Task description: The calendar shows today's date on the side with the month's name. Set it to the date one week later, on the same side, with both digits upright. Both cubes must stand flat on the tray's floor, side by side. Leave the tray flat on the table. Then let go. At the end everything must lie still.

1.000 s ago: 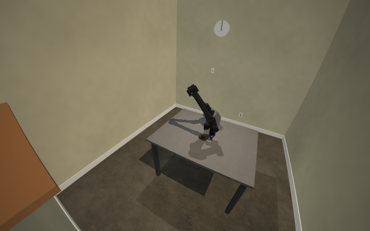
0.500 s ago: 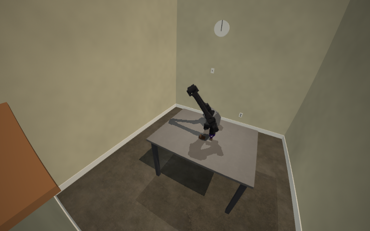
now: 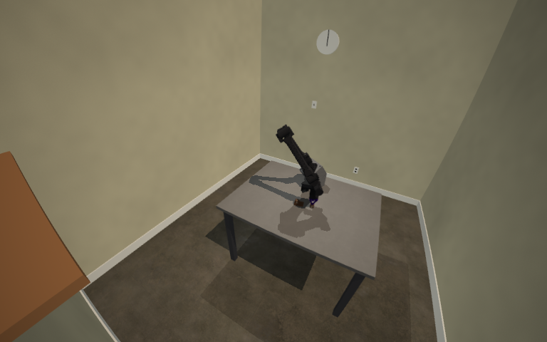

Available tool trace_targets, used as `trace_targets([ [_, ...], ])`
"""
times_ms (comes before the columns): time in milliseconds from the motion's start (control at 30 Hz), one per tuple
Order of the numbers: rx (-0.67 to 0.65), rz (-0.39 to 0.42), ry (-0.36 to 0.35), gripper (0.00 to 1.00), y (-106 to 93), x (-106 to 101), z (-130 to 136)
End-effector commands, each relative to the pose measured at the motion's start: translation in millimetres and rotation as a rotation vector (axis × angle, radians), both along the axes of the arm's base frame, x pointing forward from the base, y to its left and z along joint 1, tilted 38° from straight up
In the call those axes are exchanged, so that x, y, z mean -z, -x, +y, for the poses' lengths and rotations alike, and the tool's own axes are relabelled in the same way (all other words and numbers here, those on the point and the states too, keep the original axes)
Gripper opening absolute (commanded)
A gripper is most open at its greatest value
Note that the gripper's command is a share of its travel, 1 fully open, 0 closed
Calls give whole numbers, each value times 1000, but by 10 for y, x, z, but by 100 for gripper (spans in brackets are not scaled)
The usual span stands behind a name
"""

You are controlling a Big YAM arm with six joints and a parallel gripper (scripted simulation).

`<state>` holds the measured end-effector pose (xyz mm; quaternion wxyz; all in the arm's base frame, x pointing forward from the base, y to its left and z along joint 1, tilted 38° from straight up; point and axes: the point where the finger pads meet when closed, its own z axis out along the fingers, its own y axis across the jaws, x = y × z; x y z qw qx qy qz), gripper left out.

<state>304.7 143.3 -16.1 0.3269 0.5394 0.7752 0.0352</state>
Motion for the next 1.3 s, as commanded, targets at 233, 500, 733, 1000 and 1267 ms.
trace_targets([
  [233,-6,-8,-6,46,5,-23,7],
  [500,-6,-8,-6,46,0,-24,9],
  [733,-5,-8,-5,46,-43,-41,38],
  [1000,-5,-8,-5,46,-50,-44,43],
  [1267,-5,-8,-5,46,-50,-44,43],
])
